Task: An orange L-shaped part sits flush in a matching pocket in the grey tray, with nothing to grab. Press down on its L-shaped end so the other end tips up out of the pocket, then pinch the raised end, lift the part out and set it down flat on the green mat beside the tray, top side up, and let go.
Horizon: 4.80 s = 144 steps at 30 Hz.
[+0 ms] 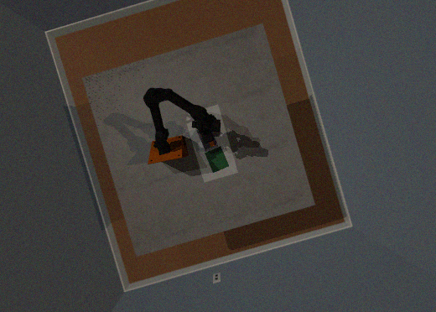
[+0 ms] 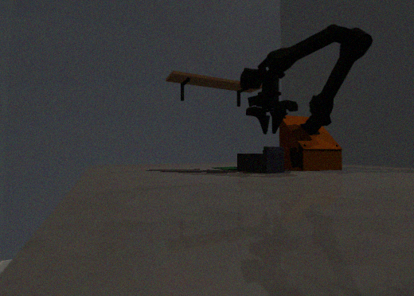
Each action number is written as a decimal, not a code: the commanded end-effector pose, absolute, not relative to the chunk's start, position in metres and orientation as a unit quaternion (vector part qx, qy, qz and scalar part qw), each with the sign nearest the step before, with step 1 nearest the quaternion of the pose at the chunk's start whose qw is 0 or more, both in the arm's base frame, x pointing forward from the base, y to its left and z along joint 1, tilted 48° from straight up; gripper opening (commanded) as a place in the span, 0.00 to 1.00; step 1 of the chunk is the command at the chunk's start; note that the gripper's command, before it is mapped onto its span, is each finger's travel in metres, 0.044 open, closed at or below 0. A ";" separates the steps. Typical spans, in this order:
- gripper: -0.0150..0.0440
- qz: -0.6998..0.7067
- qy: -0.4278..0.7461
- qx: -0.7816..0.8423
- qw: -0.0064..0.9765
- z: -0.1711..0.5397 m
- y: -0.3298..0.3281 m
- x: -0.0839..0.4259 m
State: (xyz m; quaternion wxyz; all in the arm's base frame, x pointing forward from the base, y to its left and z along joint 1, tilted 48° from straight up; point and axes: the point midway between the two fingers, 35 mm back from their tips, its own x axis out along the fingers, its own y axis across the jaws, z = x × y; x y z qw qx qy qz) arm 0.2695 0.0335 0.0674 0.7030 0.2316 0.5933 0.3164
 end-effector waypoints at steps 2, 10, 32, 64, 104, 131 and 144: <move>0.56 0.323 0.599 0.237 0.693 0.038 0.069 0.267; 0.56 0.325 0.598 0.238 0.693 0.027 0.083 0.266; 0.56 0.325 0.598 0.238 0.693 0.013 0.098 0.268; 0.56 0.328 0.592 0.236 0.698 0.007 0.109 0.272; 0.56 0.321 0.599 0.245 0.691 0.073 0.029 0.261; 0.73 -0.038 0.679 0.565 0.467 0.040 -0.007 0.279; 0.73 -0.195 0.652 0.657 0.323 0.024 -0.023 0.284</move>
